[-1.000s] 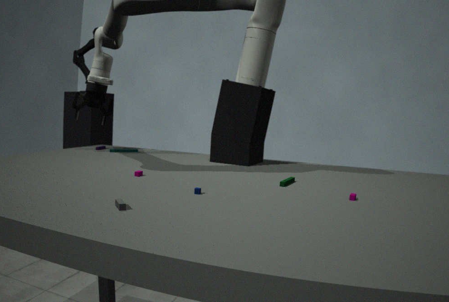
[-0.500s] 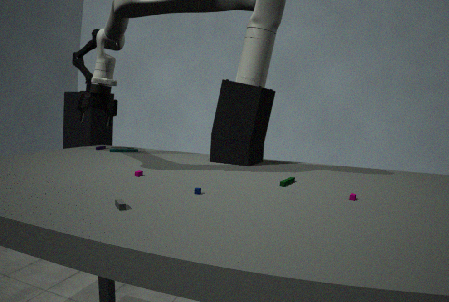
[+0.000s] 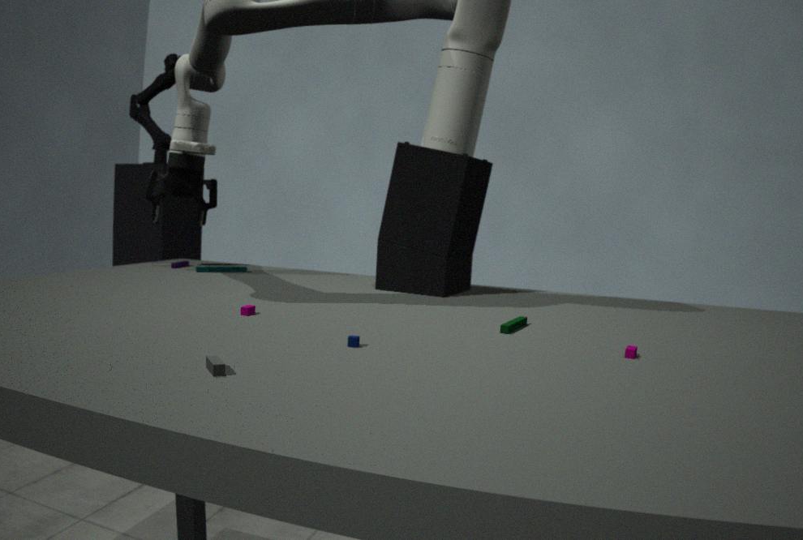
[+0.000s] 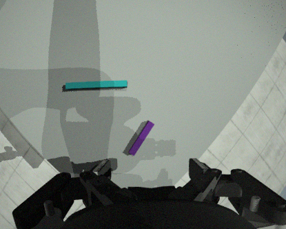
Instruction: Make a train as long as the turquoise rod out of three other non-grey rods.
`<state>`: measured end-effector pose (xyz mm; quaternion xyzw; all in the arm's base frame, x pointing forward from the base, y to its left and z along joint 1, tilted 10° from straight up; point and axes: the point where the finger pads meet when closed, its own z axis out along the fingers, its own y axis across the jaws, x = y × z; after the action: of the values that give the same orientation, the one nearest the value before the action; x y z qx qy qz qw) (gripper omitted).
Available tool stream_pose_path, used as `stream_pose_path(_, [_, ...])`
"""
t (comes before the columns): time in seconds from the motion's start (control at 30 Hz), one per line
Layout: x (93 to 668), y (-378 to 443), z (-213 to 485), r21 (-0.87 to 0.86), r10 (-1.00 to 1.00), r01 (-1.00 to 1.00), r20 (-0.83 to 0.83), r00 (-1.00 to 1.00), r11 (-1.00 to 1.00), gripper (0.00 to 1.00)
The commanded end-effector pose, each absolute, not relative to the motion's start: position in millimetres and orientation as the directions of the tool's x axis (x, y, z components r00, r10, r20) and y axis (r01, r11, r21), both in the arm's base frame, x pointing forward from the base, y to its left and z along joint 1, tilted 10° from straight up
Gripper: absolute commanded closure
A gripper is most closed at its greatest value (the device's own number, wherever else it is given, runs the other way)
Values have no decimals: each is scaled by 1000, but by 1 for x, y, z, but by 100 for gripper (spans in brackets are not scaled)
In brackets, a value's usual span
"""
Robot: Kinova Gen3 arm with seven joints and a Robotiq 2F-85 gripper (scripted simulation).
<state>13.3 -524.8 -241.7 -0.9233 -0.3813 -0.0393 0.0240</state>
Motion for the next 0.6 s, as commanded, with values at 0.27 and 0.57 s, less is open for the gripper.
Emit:
stream_pose_path(0.27, [-1, -517, -243, -40, 705, 711, 101, 702, -702, 0])
stream_pose_path(0.57, [-5, -514, -244, -49, 707, 714, 105, 699, -699, 0])
